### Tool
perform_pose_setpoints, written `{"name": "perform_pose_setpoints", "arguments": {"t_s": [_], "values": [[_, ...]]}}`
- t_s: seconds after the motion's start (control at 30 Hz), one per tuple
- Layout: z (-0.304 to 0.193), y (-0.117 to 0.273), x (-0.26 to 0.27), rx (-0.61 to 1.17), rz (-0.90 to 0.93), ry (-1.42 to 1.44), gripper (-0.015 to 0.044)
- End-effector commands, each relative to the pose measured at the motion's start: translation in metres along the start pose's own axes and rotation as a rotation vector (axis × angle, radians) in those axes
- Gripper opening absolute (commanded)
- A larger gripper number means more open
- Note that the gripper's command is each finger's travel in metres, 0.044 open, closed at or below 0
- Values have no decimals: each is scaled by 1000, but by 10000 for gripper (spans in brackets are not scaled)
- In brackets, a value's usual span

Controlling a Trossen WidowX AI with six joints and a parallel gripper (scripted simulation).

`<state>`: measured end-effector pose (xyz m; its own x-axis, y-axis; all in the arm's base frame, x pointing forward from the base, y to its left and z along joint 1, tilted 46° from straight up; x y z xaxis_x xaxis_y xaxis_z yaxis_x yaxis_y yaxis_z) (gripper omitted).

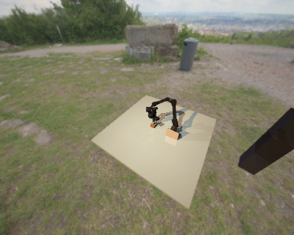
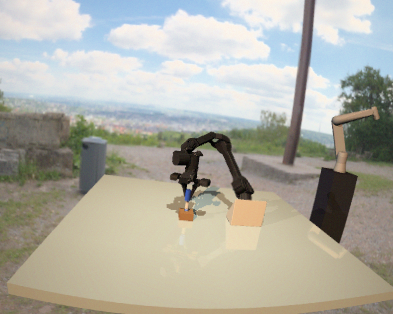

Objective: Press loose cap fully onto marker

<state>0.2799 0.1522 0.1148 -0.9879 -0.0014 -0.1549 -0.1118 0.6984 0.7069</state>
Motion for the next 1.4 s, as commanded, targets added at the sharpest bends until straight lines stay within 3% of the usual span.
{"name": "perform_pose_setpoints", "arguments": {"t_s": [0.0,0.67,1.37], "values": [[-1,-9,0,5,2,3,0],[-1,-41,2,8,1,3,0],[-2,-42,1,8,1,3,0]]}}
Point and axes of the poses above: the point midway between the two fingers, 35 mm back from their tips, its own y axis back along the fingers, its own x axis across the jaws, z = x × y, the point moved 10 cm from there along y, back along the fingers, and after that the axes turned 11 degrees about y, right-handed, at the moved point
